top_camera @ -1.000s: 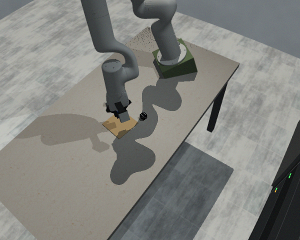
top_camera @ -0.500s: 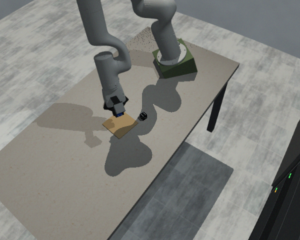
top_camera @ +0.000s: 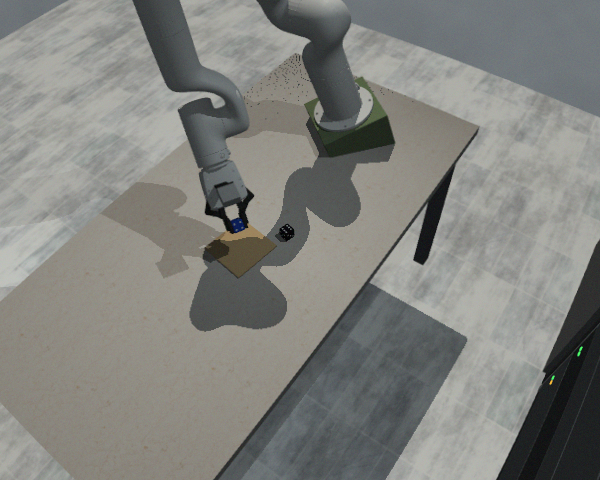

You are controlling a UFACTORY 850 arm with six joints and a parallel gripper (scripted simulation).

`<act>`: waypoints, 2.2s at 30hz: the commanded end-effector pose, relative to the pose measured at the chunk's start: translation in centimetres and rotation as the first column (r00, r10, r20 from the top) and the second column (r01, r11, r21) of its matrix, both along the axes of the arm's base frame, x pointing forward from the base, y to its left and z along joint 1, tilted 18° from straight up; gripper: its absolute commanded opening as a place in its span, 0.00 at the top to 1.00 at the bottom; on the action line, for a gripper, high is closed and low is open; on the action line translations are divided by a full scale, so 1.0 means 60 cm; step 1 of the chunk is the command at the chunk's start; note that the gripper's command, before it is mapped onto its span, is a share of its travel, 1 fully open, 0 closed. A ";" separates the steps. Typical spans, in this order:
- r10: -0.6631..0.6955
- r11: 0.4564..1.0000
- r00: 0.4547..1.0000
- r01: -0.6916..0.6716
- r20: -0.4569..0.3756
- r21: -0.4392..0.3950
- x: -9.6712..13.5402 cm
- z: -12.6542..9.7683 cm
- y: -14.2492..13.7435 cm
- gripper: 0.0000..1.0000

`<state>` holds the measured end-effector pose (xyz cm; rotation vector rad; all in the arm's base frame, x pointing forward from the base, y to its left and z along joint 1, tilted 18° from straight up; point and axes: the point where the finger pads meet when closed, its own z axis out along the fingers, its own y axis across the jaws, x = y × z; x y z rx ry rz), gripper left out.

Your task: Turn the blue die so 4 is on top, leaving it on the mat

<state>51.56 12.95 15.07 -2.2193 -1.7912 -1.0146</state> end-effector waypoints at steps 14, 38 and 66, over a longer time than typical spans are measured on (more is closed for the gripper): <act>0.099 0.929 0.986 -0.141 0.136 0.342 -0.001 0.002 -0.005 0.73; 0.105 0.929 0.985 -0.145 0.135 0.340 0.021 -0.071 -0.016 0.73; 0.105 0.929 0.985 -0.145 0.135 0.340 0.033 -0.111 -0.022 0.73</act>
